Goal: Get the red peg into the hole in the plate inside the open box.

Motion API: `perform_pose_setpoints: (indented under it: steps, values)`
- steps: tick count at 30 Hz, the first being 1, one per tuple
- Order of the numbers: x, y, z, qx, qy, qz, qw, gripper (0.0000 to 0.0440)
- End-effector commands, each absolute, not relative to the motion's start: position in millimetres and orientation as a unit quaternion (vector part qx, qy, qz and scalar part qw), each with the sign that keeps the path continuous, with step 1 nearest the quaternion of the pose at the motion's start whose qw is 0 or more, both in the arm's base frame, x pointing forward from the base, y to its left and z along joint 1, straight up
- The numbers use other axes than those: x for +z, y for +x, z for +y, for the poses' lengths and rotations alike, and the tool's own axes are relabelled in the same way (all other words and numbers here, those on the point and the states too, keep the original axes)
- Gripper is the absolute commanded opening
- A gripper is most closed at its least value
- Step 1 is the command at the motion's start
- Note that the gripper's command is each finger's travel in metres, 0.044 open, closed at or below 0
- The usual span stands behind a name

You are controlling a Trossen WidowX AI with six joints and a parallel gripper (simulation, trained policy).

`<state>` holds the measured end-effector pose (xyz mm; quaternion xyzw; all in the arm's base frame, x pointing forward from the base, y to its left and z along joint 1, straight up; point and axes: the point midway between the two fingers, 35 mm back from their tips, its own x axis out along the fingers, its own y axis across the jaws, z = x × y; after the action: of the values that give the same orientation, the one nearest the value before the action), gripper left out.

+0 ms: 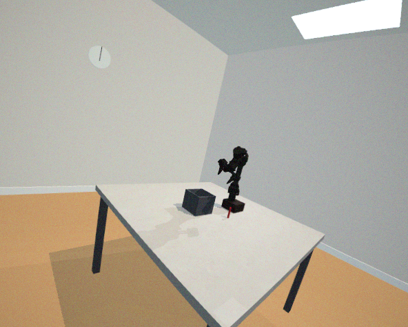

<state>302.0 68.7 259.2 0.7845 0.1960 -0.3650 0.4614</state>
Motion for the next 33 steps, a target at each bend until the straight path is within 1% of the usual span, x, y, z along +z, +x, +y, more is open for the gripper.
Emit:
perform_pose_setpoints:
  steps: [1,18,33]
  values:
    - [240.1,292.7,81.6,-0.38,0.755,0.245,0.475,0.044]
    - [164.4,237.4,111.7,-0.442,0.599,0.435,0.507,0.044]
    - [105.1,200.0,110.7,-0.473,0.483,0.534,0.508,0.044]
